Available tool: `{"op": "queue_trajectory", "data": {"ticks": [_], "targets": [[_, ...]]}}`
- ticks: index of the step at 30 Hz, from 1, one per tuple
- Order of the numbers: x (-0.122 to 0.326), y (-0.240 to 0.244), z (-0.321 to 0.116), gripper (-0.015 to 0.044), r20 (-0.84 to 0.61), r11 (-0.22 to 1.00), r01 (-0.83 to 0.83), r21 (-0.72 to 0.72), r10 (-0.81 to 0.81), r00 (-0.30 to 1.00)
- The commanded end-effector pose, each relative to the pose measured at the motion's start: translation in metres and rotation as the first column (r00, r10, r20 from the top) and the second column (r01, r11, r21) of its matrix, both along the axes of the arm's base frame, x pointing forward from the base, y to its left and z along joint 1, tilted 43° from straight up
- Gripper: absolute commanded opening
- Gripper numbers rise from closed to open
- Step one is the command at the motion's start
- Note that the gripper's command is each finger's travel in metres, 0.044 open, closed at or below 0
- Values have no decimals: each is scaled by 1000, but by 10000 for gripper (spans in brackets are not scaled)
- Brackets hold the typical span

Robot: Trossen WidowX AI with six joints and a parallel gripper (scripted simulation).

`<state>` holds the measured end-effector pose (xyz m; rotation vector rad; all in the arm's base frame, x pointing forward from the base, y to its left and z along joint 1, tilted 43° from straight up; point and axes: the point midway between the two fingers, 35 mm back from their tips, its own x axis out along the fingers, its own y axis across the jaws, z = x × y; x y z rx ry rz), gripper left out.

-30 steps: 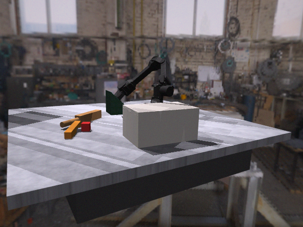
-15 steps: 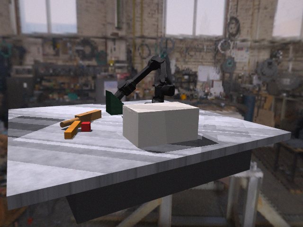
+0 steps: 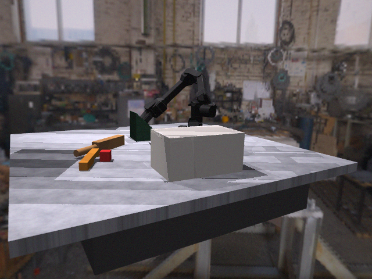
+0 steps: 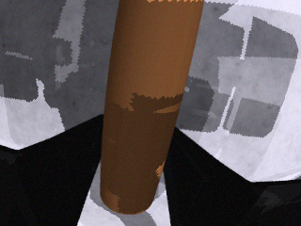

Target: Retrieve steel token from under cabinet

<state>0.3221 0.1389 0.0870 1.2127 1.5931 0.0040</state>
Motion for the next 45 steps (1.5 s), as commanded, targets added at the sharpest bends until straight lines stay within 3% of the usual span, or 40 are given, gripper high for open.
{"op": "queue_trajectory", "data": {"ticks": [1,45], "targets": [[-7,5,3,0,-4,1000,-2,-1,2,1000],[-37,30,27,0,-3,1000,-3,1,3,1000]]}}
